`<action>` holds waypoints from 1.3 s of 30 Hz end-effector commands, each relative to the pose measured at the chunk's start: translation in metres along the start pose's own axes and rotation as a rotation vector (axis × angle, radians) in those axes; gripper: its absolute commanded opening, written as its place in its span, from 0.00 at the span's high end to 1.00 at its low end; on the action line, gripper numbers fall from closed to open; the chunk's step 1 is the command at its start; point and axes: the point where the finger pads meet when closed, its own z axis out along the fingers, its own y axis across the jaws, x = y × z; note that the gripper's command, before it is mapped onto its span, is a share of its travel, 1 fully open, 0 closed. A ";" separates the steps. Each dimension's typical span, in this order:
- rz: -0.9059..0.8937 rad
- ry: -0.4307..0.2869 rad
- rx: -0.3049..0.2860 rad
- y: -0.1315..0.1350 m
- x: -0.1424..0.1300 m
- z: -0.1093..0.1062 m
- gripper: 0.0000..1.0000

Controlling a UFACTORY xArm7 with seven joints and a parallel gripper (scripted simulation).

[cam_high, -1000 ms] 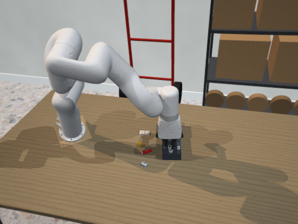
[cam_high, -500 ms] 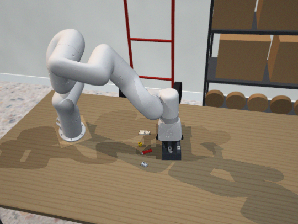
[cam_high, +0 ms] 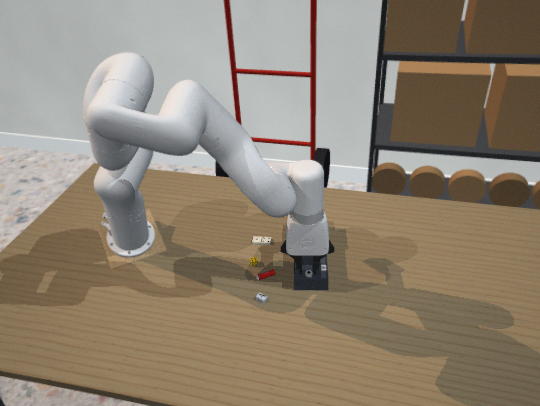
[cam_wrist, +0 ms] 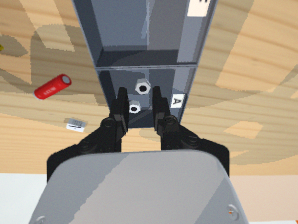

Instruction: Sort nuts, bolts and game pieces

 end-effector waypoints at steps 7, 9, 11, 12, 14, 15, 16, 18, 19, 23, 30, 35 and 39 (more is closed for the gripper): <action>0.000 0.000 -0.004 0.002 0.000 -0.002 0.70; 0.000 0.000 -0.004 0.002 0.000 -0.004 0.70; 0.000 0.000 -0.004 0.002 0.000 -0.007 0.70; 0.000 0.000 -0.004 0.002 0.000 -0.008 0.70; 0.000 0.000 -0.004 0.002 0.000 -0.011 0.70; 0.000 0.000 -0.004 0.002 0.000 -0.012 0.70; 0.000 0.000 -0.004 0.002 0.000 -0.013 0.70; 0.000 0.000 -0.004 0.002 0.000 -0.016 0.70; 0.000 0.000 -0.004 0.002 0.000 -0.017 0.70; 0.000 0.000 -0.004 0.002 0.000 -0.020 0.70; 0.000 0.000 -0.004 0.002 0.000 -0.030 0.70; 0.000 0.000 -0.004 0.001 0.000 -0.045 0.70; 0.000 0.000 -0.004 0.001 0.000 -0.045 0.70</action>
